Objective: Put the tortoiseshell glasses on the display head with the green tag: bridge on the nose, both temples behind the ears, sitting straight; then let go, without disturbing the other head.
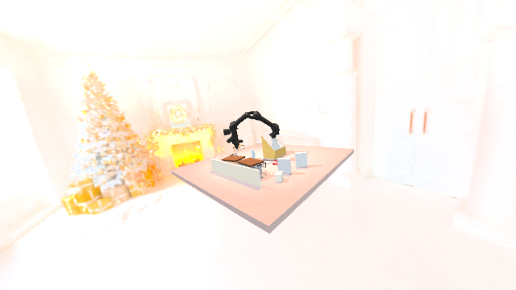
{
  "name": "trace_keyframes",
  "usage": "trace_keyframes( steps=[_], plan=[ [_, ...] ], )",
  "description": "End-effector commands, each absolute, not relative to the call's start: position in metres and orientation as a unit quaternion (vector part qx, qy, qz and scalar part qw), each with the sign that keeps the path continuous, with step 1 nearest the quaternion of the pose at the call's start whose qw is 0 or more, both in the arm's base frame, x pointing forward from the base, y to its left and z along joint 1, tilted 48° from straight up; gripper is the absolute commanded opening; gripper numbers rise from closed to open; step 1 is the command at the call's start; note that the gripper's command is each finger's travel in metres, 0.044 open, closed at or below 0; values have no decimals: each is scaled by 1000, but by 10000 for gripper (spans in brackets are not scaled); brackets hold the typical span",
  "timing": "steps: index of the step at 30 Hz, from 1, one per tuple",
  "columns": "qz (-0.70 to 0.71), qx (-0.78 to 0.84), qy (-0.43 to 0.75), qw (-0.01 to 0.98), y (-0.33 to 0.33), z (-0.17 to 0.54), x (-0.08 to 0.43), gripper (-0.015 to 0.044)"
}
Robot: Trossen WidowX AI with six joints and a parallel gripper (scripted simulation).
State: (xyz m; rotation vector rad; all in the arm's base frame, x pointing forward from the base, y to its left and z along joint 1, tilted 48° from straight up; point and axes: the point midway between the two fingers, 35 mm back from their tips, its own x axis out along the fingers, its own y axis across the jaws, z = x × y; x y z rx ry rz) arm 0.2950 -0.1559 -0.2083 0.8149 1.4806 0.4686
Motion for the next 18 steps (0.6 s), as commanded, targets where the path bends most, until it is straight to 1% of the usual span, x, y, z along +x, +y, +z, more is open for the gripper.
trace_keyframes(
  steps=[1,10,18],
  plan=[
    [200,358,650,640,-156,-212,297,0],
    [201,359,650,639,-115,-249,301,0],
    [201,359,650,639,-114,-249,300,0]
  ],
)
